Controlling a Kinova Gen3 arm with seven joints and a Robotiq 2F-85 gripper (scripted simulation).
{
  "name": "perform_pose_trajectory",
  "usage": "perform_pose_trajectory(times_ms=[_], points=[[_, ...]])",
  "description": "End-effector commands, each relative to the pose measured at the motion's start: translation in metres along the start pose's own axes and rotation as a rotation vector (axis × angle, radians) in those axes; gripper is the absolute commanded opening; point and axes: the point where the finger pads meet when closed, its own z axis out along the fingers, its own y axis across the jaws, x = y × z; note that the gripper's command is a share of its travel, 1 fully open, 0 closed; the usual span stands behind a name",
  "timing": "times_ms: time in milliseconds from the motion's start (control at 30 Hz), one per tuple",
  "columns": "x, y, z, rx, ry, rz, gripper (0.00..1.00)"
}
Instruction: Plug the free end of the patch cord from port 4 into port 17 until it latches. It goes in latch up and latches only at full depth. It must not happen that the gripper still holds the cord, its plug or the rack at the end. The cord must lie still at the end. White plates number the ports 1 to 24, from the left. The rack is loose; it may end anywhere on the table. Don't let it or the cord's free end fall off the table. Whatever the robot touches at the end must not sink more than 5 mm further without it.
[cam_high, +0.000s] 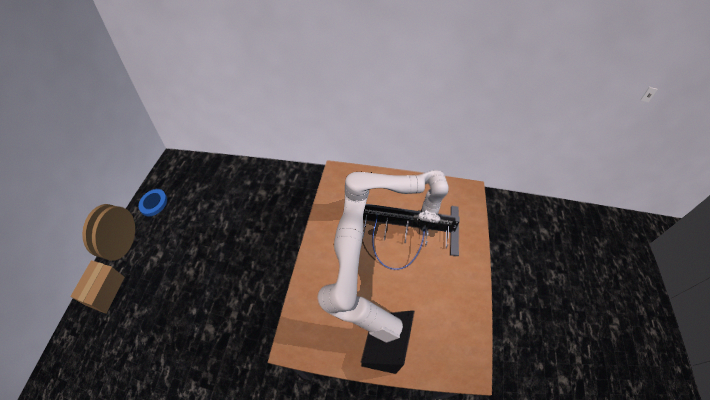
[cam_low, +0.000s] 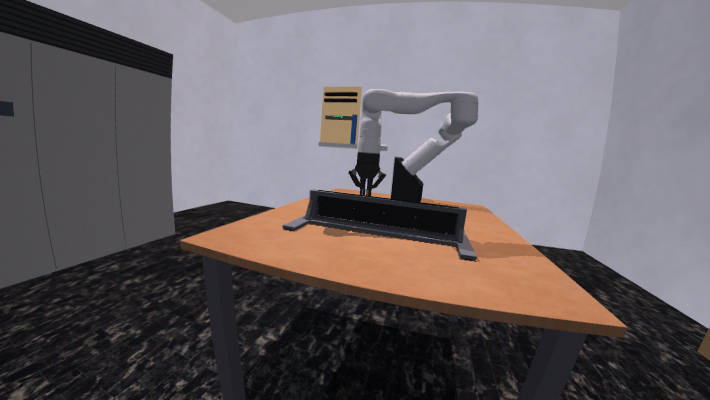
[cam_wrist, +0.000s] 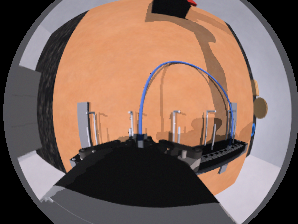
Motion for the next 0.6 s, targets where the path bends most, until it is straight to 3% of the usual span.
perform_pose_trajectory(times_ms=[0, 567], points=[[-0.0034, -0.0008, 0.0007, 0.006, -0.005, 0.003, 0.00], [-0.0128, -0.0009, 0.0005, 0.007, -0.007, 0.009, 0.00]])
